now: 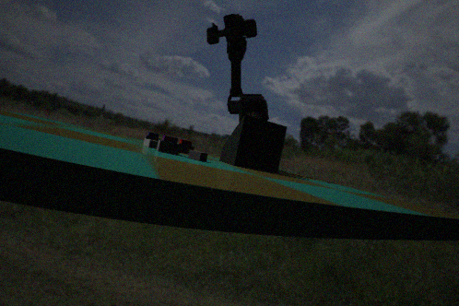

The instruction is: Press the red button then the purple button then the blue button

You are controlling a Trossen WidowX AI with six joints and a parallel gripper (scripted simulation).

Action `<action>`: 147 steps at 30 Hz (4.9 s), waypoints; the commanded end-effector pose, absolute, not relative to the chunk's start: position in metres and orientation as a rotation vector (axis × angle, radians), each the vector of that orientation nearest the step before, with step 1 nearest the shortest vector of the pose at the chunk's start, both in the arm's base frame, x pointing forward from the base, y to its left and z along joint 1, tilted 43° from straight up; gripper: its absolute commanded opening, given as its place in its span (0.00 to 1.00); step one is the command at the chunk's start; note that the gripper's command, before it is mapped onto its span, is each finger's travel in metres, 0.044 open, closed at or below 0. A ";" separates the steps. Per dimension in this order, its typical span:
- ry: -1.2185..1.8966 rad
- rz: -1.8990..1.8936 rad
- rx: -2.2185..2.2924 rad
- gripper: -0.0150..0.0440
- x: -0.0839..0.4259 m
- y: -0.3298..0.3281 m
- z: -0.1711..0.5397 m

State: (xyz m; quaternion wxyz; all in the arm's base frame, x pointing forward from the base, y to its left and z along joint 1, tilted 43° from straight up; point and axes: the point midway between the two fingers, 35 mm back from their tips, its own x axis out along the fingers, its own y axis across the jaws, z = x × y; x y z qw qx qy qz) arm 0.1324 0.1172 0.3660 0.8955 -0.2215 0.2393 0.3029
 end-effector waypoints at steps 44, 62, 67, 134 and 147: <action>1.500 -0.695 -0.465 0.29 0.173 -0.095 0.065; 1.499 -0.694 -0.464 0.29 0.173 -0.106 0.052; 1.499 -0.695 -0.465 0.29 0.172 -0.112 0.046; 1.497 -0.688 -0.454 0.29 0.266 0.049 0.012; 1.495 -0.690 -0.456 0.29 0.263 0.007 -0.034</action>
